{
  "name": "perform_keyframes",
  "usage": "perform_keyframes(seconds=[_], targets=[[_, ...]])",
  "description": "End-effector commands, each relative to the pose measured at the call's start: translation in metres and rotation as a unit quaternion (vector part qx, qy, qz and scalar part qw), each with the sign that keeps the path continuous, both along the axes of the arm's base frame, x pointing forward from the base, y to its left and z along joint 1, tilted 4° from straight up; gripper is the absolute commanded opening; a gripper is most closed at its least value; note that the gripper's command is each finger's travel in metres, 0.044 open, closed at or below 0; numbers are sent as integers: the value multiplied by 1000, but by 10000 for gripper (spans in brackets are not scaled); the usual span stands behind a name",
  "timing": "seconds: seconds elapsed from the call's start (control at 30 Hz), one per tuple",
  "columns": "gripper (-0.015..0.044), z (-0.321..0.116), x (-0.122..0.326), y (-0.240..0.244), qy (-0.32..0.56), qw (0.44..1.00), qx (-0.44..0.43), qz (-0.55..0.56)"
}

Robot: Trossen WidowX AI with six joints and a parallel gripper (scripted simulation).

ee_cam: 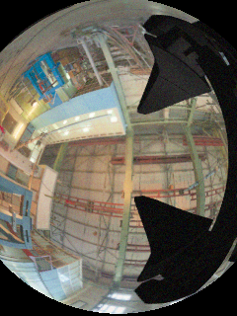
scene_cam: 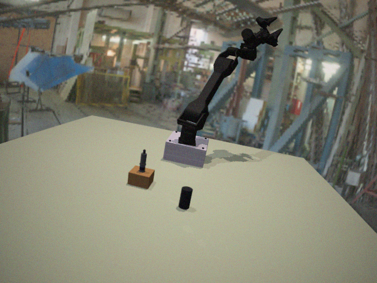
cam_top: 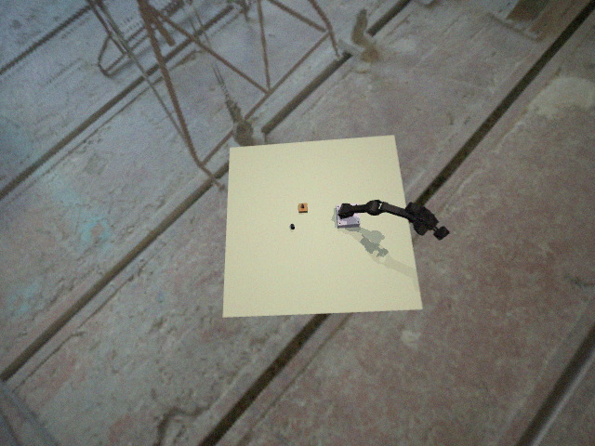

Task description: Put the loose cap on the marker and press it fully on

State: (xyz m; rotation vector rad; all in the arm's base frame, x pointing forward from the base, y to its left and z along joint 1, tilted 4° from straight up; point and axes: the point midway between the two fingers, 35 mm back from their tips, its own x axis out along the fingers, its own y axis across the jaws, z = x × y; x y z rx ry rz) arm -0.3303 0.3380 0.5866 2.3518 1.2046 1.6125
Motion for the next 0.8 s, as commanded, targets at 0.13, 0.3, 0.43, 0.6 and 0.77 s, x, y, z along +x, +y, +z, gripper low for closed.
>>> perform_keyframes(seconds=[0.13,0.3,0.43,0.6,0.77], targets=[[269,0,15,28,-69,996,-15,-50],[238,-14,52,87,-165,973,-64,-145],[238,-26,94,128,-228,944,-110,-211],[238,-44,157,172,-299,894,-176,-284],[238,-71,227,208,-369,826,-247,-347]])
